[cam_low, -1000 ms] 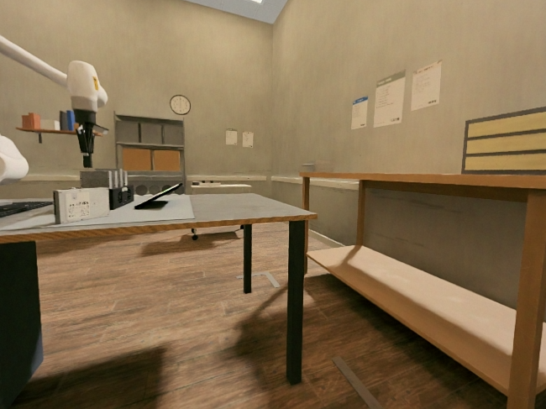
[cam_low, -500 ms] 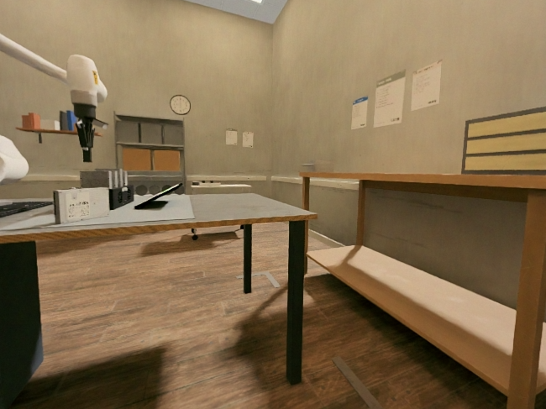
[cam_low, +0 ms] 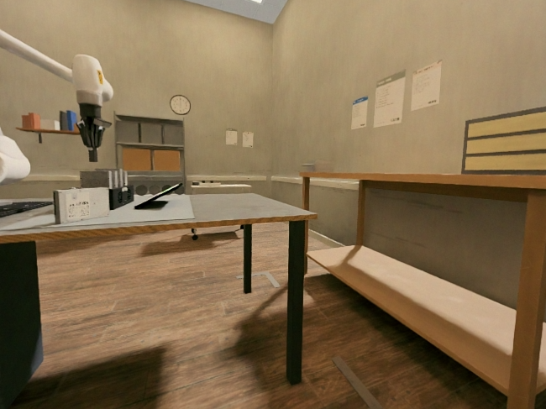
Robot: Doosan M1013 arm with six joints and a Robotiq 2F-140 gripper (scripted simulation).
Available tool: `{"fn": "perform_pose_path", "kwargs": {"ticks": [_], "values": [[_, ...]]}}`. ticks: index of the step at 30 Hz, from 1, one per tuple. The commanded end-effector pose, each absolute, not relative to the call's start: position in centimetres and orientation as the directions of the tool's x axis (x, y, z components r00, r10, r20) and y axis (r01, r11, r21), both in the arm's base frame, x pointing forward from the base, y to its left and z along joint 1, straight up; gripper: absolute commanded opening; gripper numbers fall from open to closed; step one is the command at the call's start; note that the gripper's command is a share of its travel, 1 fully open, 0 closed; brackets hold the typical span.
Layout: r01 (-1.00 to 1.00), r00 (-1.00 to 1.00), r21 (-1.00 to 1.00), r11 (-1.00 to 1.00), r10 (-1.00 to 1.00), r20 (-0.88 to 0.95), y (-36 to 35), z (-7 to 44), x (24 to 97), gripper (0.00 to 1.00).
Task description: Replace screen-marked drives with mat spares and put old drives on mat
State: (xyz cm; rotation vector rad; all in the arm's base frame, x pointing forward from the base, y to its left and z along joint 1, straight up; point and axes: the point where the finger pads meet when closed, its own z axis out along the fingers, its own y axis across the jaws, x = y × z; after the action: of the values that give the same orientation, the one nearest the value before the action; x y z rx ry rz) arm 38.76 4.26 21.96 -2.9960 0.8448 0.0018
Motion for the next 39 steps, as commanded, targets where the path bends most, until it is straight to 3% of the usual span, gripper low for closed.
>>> {"fn": "perform_pose_path", "kwargs": {"ticks": [1,9,13,15,16,17,18,39], "values": [[-0.737,0.676,-0.011,-0.676,-0.737,-0.003,4.1,22.0,40.4,0.10],[-0.959,0.283,-0.019,-0.283,-0.959,-0.020,3.6,21.9,43.9,0.10],[-0.998,0.060,-0.013,-0.059,-0.998,-0.021,3.6,21.9,44.4,0.10],[-0.998,0.060,-0.013,-0.059,-0.998,-0.021,3.6,21.9,44.4,0.10],[-0.995,-0.101,-0.005,0.101,-0.995,-0.008,3.6,21.9,44.4,0.10],[-0.993,-0.116,-0.004,0.116,-0.993,-0.006,3.6,21.9,44.4,0.10],[-0.993,-0.116,-0.004,0.116,-0.993,-0.006,3.6,21.9,44.4,0.89],[-0.993,-0.116,-0.004,0.116,-0.993,-0.006,3.6,21.9,44.4,0.89]]}}
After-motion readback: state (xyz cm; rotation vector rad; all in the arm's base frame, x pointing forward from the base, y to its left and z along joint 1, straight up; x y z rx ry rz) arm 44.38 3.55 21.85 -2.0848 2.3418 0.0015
